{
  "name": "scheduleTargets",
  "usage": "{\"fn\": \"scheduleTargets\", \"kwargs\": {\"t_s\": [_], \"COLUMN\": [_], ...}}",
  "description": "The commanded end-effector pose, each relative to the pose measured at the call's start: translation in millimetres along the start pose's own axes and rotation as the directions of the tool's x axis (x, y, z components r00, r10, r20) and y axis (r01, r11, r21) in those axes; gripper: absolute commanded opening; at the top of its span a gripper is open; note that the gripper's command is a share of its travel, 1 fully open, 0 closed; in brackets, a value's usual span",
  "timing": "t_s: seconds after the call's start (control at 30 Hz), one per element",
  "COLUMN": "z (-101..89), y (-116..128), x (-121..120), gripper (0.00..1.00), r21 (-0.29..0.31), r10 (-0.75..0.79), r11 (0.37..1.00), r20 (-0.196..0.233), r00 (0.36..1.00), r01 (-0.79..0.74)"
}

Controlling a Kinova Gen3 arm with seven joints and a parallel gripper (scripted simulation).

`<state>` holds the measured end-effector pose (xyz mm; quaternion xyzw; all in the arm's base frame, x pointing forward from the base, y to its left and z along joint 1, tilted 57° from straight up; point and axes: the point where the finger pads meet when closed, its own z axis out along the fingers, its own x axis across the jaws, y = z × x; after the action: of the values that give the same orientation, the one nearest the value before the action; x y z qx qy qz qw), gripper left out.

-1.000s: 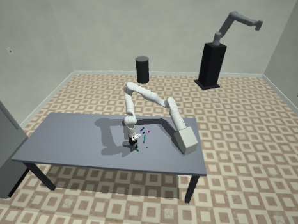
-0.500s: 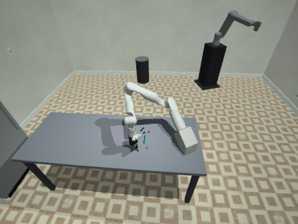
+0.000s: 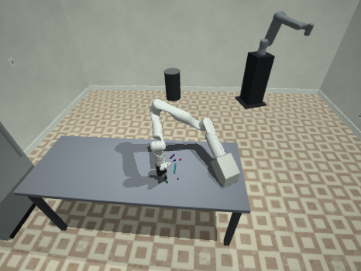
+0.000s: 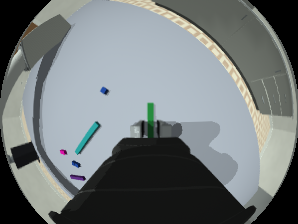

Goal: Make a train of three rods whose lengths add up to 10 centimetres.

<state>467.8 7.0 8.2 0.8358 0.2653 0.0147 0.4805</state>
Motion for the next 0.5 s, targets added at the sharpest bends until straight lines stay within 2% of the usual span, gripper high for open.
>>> {"fn": "scheduleTargets", "kwargs": {"t_s": [0.0, 0.3, 0.33, 0.47], "z": [-1.0, -1.0, -1.0, -1.0], "y": [-0.2, -0.2, -0.2, -0.2], "x": [0.7, 0.7, 0.7, 0.7], "gripper": [0.54, 0.54, 0.24, 0.24], "r21": [0.0, 0.0, 0.0, 0.0], "r10": [0.0, 0.0, 0.0, 0.0], "r11": [1.0, 1.0, 1.0, 1.0], "r20": [-0.002, -0.002, -0.002, -0.002], "r00": [1.0, 1.0, 1.0, 1.0], "r01": [0.0, 0.0, 0.0, 0.0]}}
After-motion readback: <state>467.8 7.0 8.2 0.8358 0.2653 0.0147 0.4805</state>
